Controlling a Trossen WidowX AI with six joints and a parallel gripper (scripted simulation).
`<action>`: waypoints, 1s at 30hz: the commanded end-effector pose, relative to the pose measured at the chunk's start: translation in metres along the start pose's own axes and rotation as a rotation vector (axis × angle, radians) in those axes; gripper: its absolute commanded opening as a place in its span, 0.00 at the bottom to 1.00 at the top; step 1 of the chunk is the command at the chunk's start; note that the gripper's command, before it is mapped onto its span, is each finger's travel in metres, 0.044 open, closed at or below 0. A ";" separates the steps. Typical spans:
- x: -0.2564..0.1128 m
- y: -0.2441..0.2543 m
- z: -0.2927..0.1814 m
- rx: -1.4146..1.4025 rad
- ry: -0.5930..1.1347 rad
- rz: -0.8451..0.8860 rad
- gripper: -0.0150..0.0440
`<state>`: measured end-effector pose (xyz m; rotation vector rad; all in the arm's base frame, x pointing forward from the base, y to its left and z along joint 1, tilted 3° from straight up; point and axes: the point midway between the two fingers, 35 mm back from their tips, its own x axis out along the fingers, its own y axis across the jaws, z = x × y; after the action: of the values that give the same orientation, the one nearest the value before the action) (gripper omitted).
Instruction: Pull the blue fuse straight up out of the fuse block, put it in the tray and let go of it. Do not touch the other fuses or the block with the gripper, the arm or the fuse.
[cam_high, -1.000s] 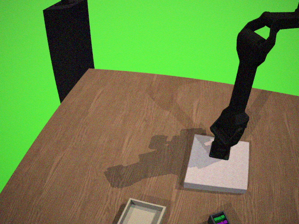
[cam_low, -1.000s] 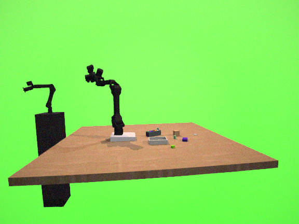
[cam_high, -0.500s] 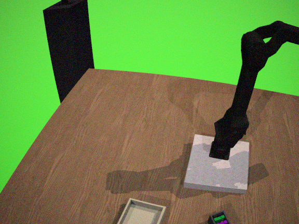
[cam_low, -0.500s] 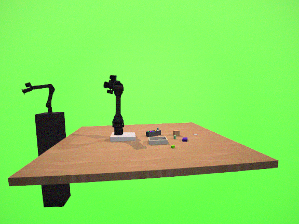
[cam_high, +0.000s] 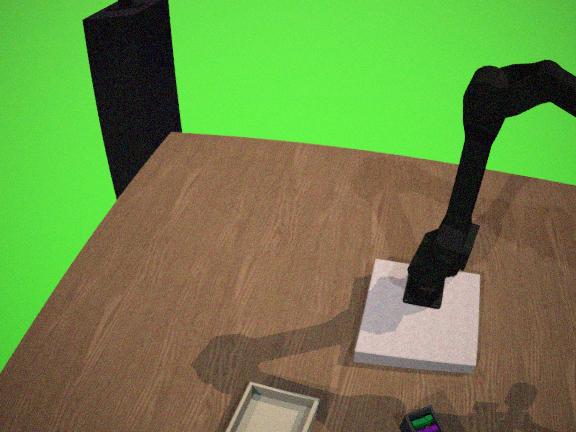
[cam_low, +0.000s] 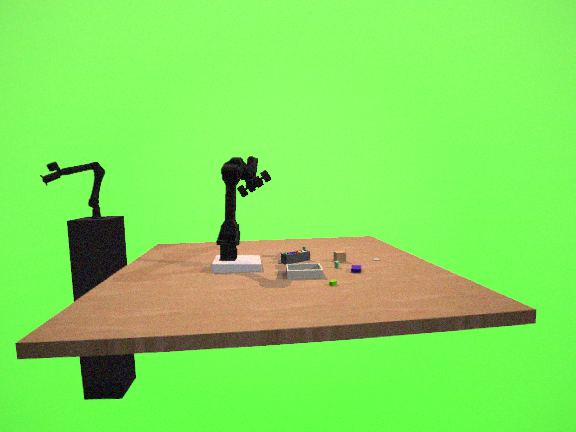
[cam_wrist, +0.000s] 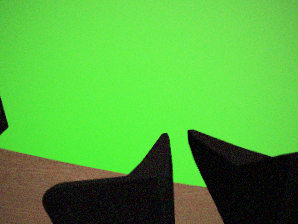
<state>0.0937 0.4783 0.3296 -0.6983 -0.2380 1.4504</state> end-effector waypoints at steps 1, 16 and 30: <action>-0.007 -0.024 -0.060 0.229 0.160 -0.038 0.37; -0.116 -0.078 -0.283 1.190 0.710 -0.443 0.37; -0.302 -0.017 -0.405 2.388 1.051 -1.376 0.37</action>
<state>0.3085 0.1188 0.1176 0.5819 1.3266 -0.2977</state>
